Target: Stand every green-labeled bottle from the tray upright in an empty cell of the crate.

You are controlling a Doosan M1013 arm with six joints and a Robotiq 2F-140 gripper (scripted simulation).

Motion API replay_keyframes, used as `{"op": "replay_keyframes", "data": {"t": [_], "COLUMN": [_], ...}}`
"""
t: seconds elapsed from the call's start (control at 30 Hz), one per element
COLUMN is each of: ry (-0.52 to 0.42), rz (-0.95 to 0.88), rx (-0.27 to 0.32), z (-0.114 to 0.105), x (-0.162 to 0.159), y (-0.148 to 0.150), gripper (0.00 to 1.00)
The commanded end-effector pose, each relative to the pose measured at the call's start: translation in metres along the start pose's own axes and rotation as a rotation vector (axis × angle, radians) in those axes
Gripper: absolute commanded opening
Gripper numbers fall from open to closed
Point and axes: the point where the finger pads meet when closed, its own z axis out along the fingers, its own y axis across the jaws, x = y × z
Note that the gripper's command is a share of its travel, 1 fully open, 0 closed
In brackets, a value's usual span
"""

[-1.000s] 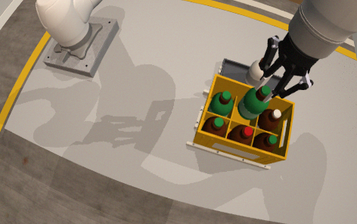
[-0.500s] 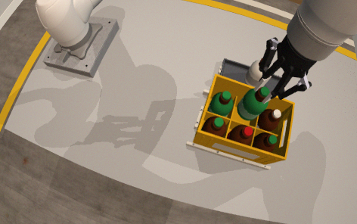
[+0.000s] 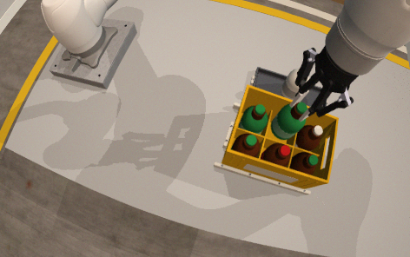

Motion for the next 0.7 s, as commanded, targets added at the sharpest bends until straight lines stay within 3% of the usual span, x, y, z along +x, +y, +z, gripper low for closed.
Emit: {"op": "replay_keyframes", "data": {"t": [0.0, 0.67], "ry": [0.002, 0.002], "rz": [-0.003, -0.003], "rx": [-0.003, -0.003], "z": [0.008, 0.021], "x": [0.002, 0.002], "y": [-0.001, -0.001], "gripper": [0.00, 0.00]}}
